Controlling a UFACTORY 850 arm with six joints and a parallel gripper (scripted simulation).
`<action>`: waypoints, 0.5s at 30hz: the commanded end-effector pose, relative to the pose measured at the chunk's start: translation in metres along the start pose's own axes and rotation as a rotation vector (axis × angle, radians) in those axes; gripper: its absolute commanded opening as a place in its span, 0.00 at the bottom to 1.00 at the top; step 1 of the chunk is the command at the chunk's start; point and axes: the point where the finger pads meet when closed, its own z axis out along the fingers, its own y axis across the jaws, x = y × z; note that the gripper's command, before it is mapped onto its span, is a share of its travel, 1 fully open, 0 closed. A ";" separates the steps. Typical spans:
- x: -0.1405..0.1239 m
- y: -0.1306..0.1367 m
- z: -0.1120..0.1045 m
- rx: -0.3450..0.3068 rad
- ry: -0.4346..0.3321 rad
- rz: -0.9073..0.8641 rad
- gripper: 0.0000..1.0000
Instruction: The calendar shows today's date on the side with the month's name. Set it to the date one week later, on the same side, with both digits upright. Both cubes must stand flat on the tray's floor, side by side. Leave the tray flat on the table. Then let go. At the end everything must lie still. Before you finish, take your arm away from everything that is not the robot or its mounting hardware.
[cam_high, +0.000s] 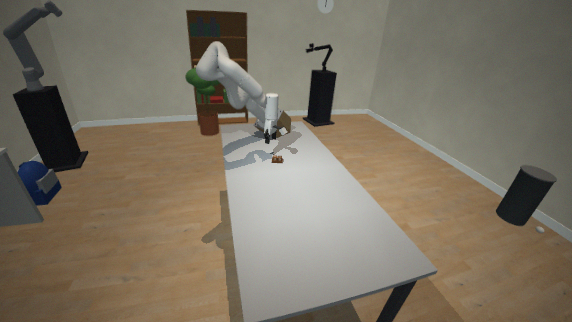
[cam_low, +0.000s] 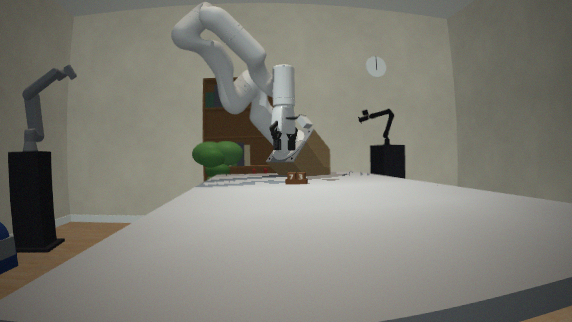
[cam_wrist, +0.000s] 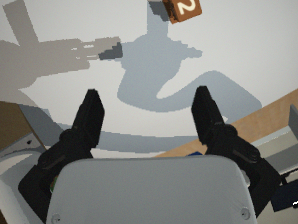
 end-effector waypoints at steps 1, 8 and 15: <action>-0.005 -0.002 0.001 0.010 -0.003 -0.174 1.00; -0.013 -0.007 0.002 0.011 -0.002 -0.446 1.00; -0.017 -0.009 0.003 0.012 -0.001 -0.592 1.00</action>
